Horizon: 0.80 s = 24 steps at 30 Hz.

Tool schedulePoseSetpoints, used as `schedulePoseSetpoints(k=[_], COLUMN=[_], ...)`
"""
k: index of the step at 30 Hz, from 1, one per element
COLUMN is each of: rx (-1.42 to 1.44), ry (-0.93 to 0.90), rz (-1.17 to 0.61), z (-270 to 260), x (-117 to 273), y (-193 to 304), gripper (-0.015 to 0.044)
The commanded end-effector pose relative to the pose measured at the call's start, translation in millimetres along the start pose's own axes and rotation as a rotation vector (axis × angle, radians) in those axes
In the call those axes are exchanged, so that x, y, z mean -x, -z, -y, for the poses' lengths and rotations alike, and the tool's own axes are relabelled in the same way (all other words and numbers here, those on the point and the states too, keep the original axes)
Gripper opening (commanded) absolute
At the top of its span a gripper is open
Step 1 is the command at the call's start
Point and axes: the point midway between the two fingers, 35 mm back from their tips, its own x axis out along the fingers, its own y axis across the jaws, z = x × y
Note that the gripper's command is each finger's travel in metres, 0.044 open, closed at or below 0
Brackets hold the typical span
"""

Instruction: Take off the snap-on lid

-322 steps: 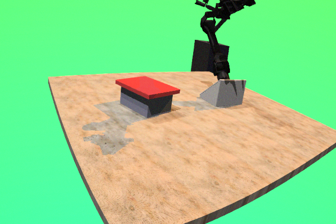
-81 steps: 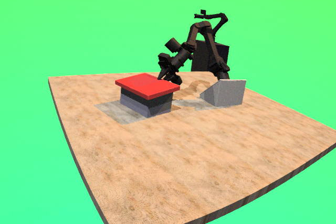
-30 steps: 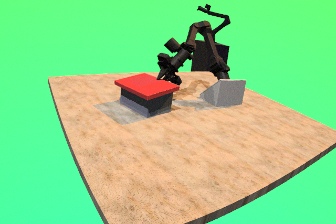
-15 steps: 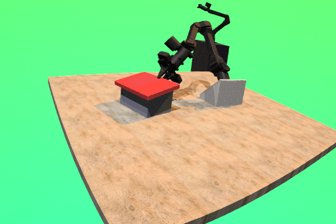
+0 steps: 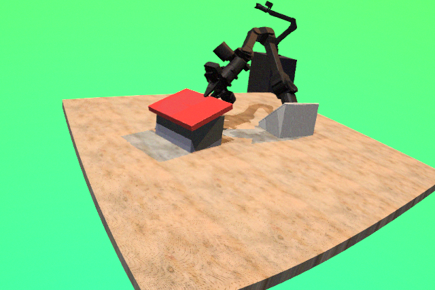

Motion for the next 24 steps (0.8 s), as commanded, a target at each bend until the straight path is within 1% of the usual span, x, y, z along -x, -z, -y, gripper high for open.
schedulePoseSetpoints(k=[1,24], rx=[-0.003,-0.005], ry=[-0.011,-0.012], rz=[0.004,0.003], z=[-9.6,-42.7], x=[3.9,11.7], y=[-1.0,-1.0], gripper=[0.0000,0.0000])
